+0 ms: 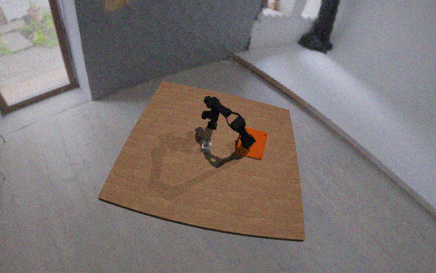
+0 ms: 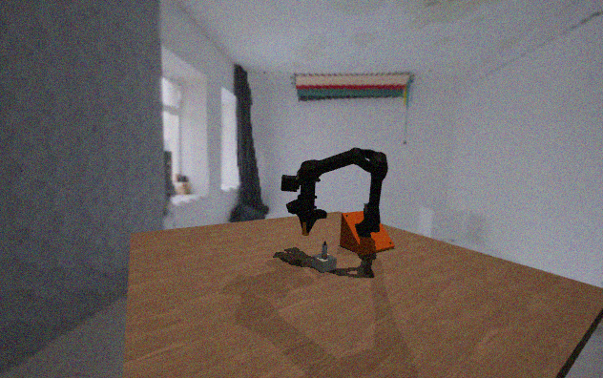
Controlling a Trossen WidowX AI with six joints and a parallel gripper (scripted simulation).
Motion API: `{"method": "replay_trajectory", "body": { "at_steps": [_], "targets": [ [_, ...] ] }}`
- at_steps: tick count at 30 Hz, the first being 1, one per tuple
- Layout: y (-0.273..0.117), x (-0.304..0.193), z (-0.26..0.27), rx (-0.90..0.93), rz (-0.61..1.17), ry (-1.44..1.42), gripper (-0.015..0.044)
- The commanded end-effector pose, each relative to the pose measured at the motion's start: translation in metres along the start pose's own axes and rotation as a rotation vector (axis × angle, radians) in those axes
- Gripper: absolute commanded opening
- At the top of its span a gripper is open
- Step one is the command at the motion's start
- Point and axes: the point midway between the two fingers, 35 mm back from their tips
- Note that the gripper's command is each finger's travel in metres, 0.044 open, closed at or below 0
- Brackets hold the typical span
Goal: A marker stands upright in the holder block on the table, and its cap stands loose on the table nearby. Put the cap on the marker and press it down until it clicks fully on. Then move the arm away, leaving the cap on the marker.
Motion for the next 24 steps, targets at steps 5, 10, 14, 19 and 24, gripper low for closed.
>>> {"method": "replay_trajectory", "body": {
  "at_steps": [5, 10, 14, 19, 24],
  "targets": [
    [-0.011, 0.004, 0.035, 0.001, -0.005, 0.000, 0.0000],
    [-0.017, 0.003, 0.057, 0.003, -0.005, 0.000, 0.0000],
    [-0.021, 0.002, 0.074, 0.005, -0.004, 0.000, 0.0000],
    [-0.026, -0.002, 0.096, 0.008, -0.003, -0.001, 0.0000],
    [-0.031, -0.007, 0.118, 0.013, -0.002, -0.002, 0.0000]
  ]
}}
Point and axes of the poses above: the point midway between the two fingers, 35 mm back from their tips, its own y axis out along the fingers, its own z axis across the jaws, x = y × z, and after that the axes turned 8 degrees about y, right-handed
